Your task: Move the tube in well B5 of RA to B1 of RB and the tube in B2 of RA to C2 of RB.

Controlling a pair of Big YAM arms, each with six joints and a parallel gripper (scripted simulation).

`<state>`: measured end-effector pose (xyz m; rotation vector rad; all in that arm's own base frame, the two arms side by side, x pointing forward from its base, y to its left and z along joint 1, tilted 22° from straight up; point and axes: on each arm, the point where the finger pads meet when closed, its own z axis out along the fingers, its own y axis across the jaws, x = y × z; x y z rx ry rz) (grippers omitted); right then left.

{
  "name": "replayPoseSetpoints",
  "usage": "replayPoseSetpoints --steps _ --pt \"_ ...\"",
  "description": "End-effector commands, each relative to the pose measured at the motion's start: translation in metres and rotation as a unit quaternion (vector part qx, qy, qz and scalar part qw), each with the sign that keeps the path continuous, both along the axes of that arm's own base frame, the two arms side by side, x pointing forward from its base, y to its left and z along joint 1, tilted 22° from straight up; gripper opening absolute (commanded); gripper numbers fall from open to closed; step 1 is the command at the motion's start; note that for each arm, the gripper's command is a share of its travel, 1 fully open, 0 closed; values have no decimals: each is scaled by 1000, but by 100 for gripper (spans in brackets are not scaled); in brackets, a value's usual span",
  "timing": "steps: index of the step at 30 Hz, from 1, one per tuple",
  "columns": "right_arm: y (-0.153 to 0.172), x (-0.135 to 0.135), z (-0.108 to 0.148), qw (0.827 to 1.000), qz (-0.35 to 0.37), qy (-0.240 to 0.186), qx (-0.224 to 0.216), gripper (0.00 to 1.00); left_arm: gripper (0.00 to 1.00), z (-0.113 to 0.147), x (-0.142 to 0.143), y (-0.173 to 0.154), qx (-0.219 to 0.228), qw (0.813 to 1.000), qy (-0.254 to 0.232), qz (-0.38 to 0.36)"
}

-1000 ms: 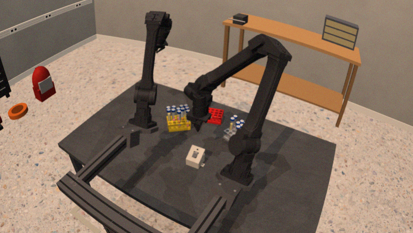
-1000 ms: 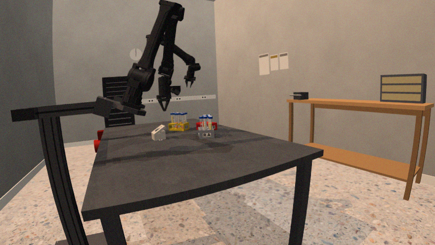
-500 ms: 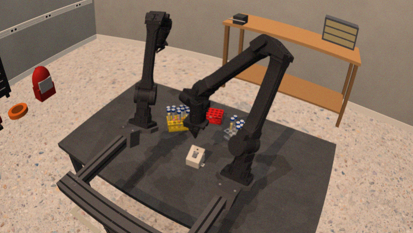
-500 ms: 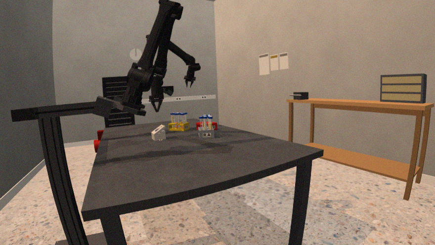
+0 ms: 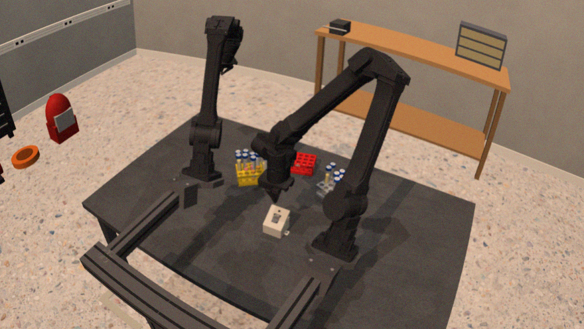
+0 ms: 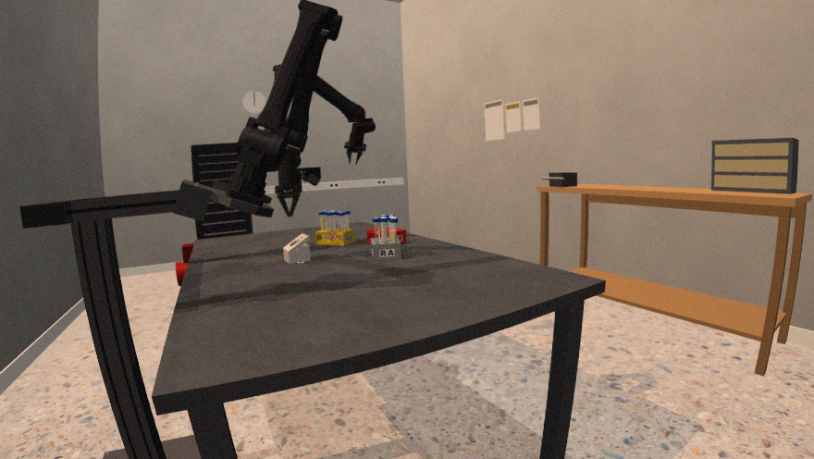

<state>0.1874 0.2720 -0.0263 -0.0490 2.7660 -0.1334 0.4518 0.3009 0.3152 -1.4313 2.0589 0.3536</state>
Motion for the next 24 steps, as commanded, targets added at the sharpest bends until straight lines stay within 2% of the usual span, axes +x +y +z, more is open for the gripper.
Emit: replayPoseSetpoints --steps 1,24 --pt "8 11 -5 1000 2 -3 7 0 30 20 4 3 9 1000 -17 0" --pt "-5 24 -50 1000 2 1 -1 0 30 20 4 3 9 1000 -17 0"
